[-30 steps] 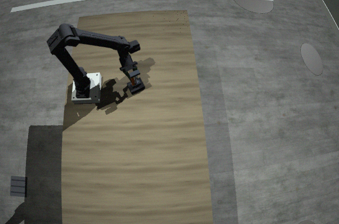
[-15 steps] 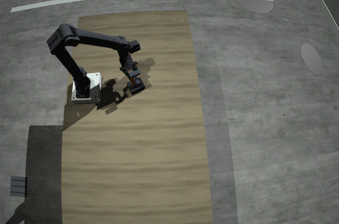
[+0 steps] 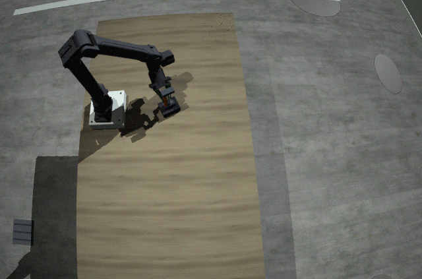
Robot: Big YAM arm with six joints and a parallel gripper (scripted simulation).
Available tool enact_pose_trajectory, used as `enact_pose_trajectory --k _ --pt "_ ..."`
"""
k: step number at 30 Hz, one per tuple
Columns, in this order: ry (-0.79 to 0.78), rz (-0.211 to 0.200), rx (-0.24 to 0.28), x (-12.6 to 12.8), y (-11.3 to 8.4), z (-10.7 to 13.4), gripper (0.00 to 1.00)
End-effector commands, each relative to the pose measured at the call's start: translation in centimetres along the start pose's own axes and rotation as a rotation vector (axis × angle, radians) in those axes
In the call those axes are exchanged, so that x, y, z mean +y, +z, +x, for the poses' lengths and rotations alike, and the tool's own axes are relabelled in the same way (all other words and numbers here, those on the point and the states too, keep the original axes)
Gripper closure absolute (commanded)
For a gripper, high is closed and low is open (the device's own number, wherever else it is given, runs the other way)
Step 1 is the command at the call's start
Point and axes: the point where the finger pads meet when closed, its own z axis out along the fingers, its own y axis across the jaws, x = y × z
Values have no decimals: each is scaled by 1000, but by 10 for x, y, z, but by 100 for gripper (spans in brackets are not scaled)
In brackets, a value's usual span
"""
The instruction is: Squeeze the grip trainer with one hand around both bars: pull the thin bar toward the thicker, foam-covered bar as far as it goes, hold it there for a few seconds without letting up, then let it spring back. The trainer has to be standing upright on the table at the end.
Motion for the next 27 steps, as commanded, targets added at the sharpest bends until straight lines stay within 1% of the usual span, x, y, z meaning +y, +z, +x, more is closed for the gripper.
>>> enact_pose_trajectory --k 1,5,6,7,8,9,13,27 --pt "12 14 -8 -14 -1 1 79" --pt "12 14 -8 -14 -1 1 79" --pt "12 14 -8 -14 -1 1 24" --pt "8 11 -7 -13 -1 1 24" --pt "-20 -11 -4 0 3 -2 24" --pt "-21 -12 -4 1 3 -2 24" --pt "-9 -3 -5 -4 1 0 24" --pt "-9 -3 -5 -4 1 0 24"
